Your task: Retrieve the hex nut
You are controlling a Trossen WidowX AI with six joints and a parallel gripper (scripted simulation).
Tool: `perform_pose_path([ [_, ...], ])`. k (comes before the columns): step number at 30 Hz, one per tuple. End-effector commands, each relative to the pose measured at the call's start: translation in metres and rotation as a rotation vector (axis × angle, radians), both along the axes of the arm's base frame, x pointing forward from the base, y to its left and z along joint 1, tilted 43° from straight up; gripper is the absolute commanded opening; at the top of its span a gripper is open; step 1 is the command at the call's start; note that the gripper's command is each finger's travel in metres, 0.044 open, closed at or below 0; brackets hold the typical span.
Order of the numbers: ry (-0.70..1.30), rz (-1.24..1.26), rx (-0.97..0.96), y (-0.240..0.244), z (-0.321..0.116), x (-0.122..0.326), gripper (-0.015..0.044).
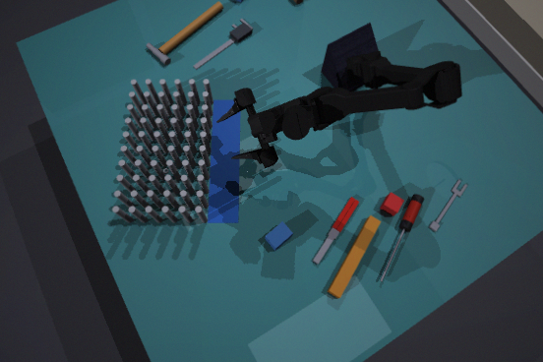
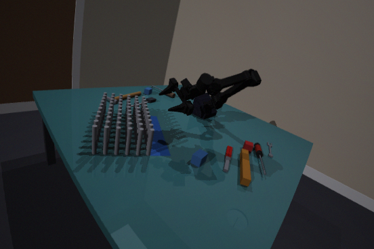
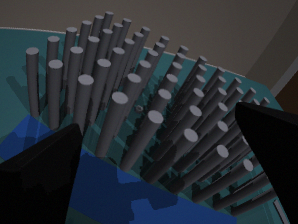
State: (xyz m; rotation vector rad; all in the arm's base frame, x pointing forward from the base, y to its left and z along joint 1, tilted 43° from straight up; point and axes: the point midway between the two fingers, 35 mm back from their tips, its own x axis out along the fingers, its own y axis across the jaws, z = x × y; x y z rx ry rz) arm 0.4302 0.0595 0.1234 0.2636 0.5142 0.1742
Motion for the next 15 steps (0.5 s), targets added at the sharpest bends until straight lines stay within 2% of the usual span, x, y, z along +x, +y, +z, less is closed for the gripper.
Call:
perform_pose_path([
  [1,0.067,-0.092,-0.023,-0.039,-0.019,0.007,0.0440],
  [8,0.288,-0.331,-0.061,-0.154,-0.075,0.003,0.0440],
  [15,0.514,-0.531,-0.051,-0.258,-0.126,-0.035,0.0440],
])
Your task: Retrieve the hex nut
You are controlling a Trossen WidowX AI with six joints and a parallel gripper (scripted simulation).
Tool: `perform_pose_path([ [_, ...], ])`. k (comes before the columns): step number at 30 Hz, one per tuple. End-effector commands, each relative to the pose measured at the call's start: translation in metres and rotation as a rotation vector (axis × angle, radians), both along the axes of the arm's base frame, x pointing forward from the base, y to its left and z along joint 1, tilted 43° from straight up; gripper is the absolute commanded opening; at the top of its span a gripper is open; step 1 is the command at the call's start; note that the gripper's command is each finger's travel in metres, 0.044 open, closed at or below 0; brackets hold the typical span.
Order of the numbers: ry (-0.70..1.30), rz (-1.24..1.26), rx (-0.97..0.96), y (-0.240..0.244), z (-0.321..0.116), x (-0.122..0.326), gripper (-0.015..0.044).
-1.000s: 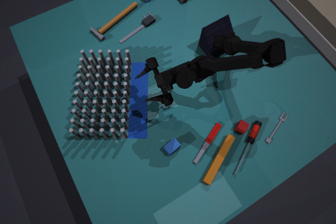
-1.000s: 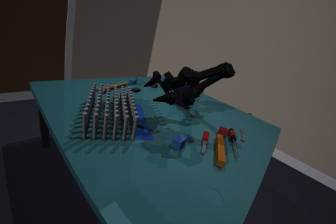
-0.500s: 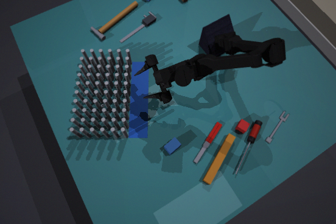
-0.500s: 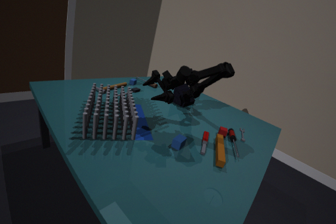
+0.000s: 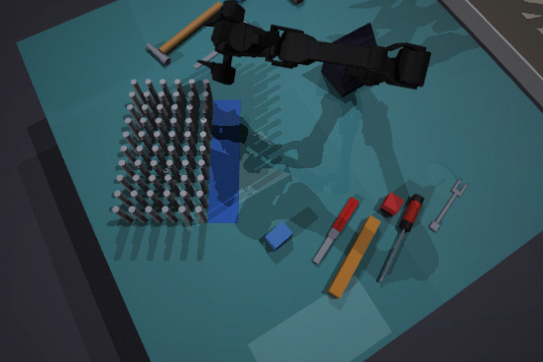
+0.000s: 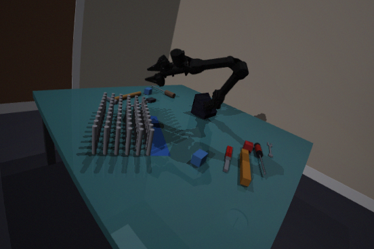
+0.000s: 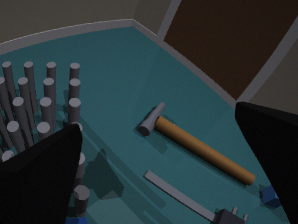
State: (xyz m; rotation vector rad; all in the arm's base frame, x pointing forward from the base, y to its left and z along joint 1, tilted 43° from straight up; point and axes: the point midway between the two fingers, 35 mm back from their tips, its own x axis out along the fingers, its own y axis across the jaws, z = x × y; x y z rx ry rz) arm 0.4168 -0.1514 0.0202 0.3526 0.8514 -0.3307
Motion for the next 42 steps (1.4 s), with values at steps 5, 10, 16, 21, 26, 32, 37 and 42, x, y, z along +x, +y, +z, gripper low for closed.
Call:
perform_pose_path([
  [5,0.250,-0.203,0.068,-0.110,-0.058,-0.069,0.0440],
  [10,0.392,-0.337,0.156,-0.160,-0.093,-0.129,0.0440],
  [16,0.545,-0.492,0.302,-0.200,-0.132,-0.215,0.0440],
  [21,0.653,-0.609,0.460,-0.213,-0.163,-0.293,0.0440],
  [26,0.731,-0.704,0.641,-0.206,-0.189,-0.367,0.0440],
  [32,0.739,-0.715,0.666,-0.203,-0.195,-0.377,0.0440],
  [37,0.739,-0.715,0.666,-0.166,-0.235,-0.384,0.0440],
  [42,0.739,-0.715,0.666,-0.164,-0.236,-0.385,0.0440],
])
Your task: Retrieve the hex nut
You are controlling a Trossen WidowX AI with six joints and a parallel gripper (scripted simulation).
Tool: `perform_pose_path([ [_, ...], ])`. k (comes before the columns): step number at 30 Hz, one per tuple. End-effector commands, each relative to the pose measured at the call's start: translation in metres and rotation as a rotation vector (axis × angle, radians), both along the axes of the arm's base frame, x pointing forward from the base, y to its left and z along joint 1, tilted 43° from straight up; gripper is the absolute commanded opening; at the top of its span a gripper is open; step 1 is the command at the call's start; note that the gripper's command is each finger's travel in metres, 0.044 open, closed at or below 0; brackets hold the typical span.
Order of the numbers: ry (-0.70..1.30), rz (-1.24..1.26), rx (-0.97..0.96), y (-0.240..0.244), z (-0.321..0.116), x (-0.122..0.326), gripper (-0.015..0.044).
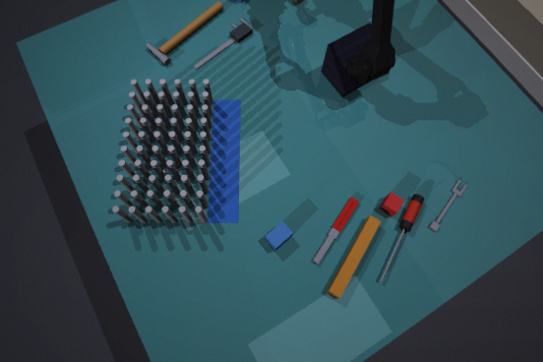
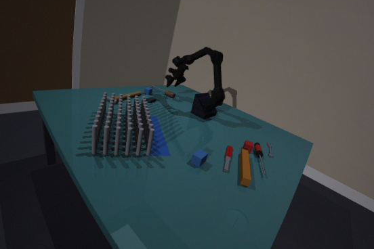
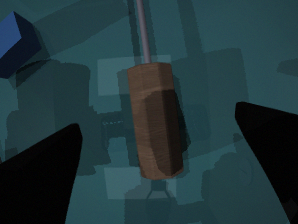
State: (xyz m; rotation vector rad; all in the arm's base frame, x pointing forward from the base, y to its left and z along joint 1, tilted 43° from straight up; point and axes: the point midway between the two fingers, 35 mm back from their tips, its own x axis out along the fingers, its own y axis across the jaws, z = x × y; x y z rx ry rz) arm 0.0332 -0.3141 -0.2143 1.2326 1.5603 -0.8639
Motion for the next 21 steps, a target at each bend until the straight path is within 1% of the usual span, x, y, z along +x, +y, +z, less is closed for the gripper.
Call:
perform_pose_path([
  [1,-0.001,0.005,-0.019,-0.0012,-0.0020,-0.0010,0.0440],
  [10,-0.001,0.005,-0.019,0.0020,0.0000,0.0015,0.0440],
  [16,-0.001,0.005,-0.019,0.0020,0.0000,0.0015,0.0282],
  [21,-0.001,0.005,-0.019,0.0020,0.0000,0.0015,0.0280],
])
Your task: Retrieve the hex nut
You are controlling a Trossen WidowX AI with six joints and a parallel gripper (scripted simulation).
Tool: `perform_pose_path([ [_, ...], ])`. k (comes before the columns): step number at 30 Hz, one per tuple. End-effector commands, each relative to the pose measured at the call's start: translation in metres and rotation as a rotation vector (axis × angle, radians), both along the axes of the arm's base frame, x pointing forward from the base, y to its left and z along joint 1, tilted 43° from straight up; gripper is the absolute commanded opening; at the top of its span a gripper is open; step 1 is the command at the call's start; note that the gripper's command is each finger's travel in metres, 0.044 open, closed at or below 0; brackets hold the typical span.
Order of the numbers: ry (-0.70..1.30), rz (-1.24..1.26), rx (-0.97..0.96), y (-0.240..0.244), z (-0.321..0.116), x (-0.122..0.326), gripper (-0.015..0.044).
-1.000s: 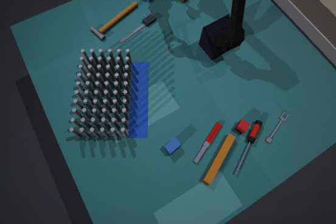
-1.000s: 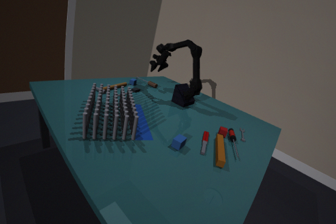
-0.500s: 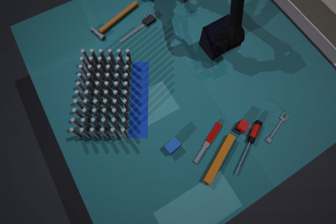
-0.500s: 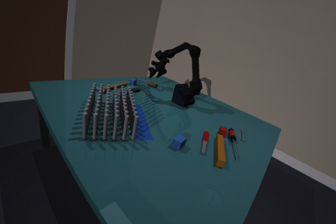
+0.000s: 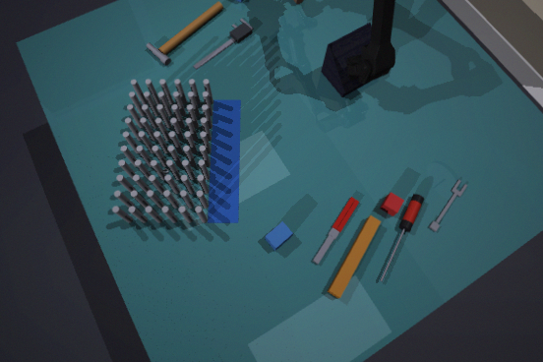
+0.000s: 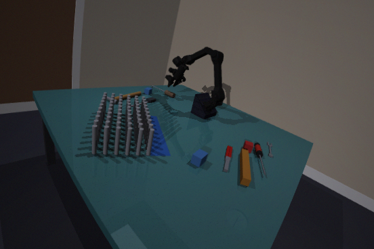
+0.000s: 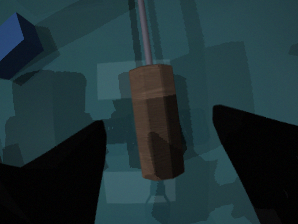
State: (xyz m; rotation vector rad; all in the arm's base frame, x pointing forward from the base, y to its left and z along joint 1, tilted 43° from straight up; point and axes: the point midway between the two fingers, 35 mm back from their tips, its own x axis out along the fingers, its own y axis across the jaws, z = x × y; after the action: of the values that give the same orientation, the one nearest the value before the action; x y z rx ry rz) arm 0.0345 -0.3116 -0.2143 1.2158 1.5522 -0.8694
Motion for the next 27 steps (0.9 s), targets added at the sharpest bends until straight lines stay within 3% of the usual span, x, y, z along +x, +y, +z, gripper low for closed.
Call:
perform_pose_path([
  [1,0.000,-0.001,-0.003,0.000,0.000,0.000,0.0280],
  [27,0.001,-0.001,-0.003,0.020,-0.026,-0.005,0.0280],
])
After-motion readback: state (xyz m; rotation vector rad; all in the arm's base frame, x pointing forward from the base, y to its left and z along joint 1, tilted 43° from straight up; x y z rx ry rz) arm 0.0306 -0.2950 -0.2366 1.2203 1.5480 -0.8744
